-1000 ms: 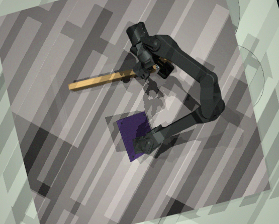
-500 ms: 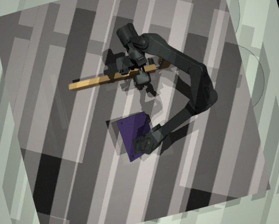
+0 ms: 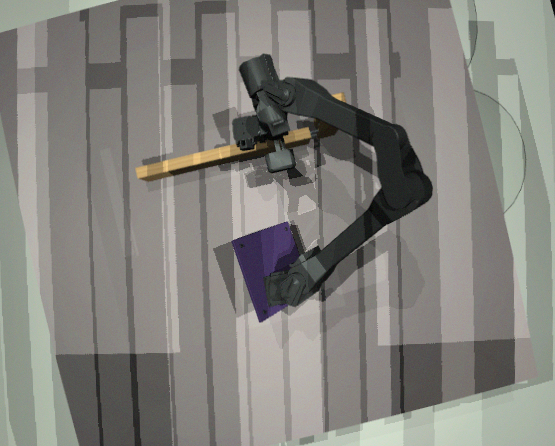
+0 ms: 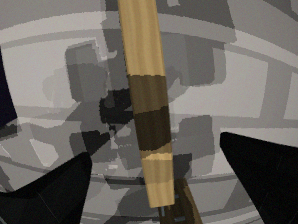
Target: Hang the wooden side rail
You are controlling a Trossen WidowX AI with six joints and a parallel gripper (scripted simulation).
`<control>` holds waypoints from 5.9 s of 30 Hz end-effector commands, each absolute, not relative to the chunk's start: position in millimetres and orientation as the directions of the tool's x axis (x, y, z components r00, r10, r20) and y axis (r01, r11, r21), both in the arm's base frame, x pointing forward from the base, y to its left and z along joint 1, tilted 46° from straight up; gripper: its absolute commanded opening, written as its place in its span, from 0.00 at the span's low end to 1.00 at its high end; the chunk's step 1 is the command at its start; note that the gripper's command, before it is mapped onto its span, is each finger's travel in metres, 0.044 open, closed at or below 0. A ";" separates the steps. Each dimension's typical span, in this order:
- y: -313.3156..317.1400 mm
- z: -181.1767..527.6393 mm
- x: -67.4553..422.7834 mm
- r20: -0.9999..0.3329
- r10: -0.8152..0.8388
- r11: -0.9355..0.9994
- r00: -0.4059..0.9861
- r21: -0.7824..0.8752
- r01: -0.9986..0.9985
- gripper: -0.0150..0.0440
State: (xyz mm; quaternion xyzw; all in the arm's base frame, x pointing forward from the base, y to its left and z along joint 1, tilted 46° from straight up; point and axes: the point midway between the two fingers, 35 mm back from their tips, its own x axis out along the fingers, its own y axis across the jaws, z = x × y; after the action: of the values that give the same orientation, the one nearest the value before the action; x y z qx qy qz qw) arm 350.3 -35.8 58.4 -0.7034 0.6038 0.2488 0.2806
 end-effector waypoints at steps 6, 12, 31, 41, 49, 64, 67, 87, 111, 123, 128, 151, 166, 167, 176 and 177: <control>-46.9 46.9 353.4 -0.689 -0.709 -0.117 0.150 -0.094 -0.989 1.00; -53.5 40.0 355.6 -0.690 -0.709 -0.117 0.150 -0.094 -0.989 1.00; -75.5 19.0 360.4 -0.689 -0.709 -0.115 0.149 -0.095 -0.989 1.00; -87.1 8.5 361.8 -0.688 -0.711 -0.117 0.150 -0.094 -0.989 1.00; -92.3 4.0 362.2 -0.687 -0.711 -0.118 0.150 -0.094 -0.989 0.91; -92.3 4.0 362.2 -0.687 -0.711 -0.118 0.150 -0.094 -0.989 0.41; -92.3 4.0 362.2 -0.687 -0.711 -0.118 0.150 -0.094 -0.989 0.28; -91.5 4.7 368.0 -0.687 -0.711 -0.118 0.150 -0.094 -0.989 0.25; -90.2 5.8 378.2 -0.687 -0.711 -0.118 0.150 -0.095 -0.989 0.25; -89.6 6.3 383.3 -0.687 -0.711 -0.118 0.151 -0.095 -0.989 0.25; -89.3 5.1 379.6 -0.686 -0.714 -0.123 0.140 -0.074 -0.990 0.25; -87.7 6.5 379.3 -0.687 -0.711 -0.118 0.150 -0.095 -0.989 0.25; -86.0 8.2 379.0 -0.687 -0.711 -0.118 0.150 -0.095 -0.989 0.25; -85.8 8.4 378.9 -0.687 -0.711 -0.118 0.150 -0.095 -0.989 0.25; -84.8 9.4 378.7 -0.687 -0.711 -0.118 0.150 -0.095 -0.989 0.25; -84.7 9.5 378.7 -0.687 -0.711 -0.118 0.150 -0.095 -0.989 0.25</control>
State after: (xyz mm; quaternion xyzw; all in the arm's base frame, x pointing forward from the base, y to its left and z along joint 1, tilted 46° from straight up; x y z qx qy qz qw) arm 376.5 -89.4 6.7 -0.7019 0.6071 0.2504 0.2758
